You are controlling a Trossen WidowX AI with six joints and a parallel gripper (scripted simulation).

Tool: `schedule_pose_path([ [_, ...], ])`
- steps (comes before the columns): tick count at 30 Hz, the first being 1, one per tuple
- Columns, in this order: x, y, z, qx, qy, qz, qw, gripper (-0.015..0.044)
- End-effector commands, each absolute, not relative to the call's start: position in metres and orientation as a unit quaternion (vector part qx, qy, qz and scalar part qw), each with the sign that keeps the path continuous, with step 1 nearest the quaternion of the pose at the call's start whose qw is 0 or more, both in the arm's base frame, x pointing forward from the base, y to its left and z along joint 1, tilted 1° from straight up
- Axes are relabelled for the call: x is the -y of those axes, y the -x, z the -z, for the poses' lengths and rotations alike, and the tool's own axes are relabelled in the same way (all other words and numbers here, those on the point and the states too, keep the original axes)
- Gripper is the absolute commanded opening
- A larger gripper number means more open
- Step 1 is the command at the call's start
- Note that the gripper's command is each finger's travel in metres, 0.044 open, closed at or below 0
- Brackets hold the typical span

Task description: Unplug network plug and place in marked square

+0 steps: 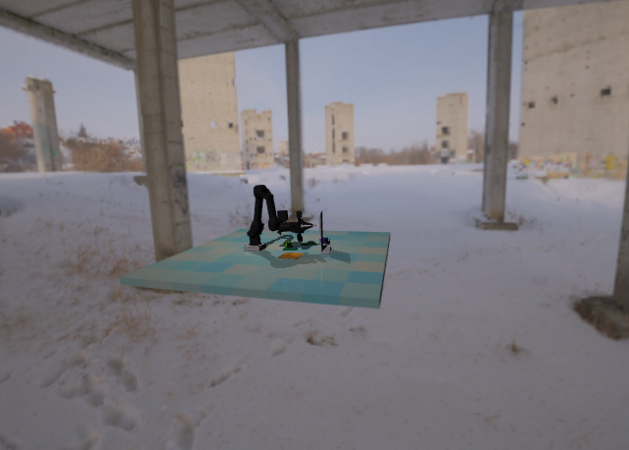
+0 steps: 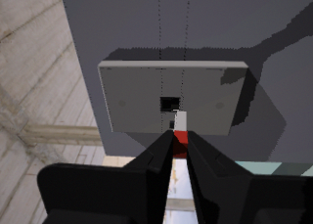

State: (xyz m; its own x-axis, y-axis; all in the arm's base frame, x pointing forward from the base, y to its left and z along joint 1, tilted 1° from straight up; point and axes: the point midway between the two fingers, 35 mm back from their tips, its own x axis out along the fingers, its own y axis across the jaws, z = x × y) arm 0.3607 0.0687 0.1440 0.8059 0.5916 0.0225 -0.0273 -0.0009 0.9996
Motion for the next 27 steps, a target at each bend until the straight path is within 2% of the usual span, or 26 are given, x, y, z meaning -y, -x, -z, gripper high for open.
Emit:
schedule_pose_path([
  [1,-0.068,-0.358,-0.146,-0.209,-0.668,-0.233,0.675,0.0],
  [27,-0.06,-0.341,-0.145,-0.209,-0.667,-0.233,0.676,0.0],
])
